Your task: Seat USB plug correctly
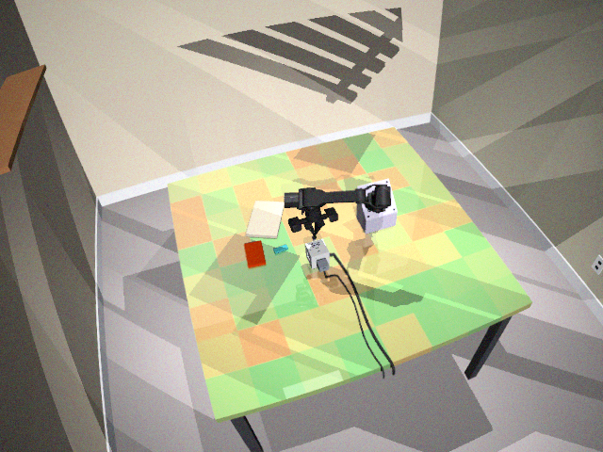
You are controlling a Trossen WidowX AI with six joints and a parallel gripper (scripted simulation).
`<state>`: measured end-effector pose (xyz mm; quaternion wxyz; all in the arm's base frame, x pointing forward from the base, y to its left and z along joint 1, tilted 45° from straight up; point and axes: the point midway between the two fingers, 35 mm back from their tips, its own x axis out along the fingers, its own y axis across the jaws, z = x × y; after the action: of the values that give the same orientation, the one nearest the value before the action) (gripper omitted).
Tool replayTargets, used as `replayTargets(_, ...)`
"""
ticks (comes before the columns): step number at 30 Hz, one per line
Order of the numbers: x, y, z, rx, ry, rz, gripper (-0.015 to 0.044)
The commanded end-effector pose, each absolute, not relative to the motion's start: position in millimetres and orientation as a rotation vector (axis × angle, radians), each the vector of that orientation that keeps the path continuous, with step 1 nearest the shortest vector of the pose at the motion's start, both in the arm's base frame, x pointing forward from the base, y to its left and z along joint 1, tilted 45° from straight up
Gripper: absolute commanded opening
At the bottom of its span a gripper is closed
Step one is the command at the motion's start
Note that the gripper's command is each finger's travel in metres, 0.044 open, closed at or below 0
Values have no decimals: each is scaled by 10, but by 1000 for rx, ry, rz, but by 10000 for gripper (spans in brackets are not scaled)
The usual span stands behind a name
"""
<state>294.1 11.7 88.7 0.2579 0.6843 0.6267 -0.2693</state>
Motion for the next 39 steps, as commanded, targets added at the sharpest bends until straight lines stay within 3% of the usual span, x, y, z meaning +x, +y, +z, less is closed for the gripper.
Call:
replayTargets(1,2938,127,879,1857,1703,-720,0)
replayTargets(39,2936,175,863,1877,1723,-694,0)
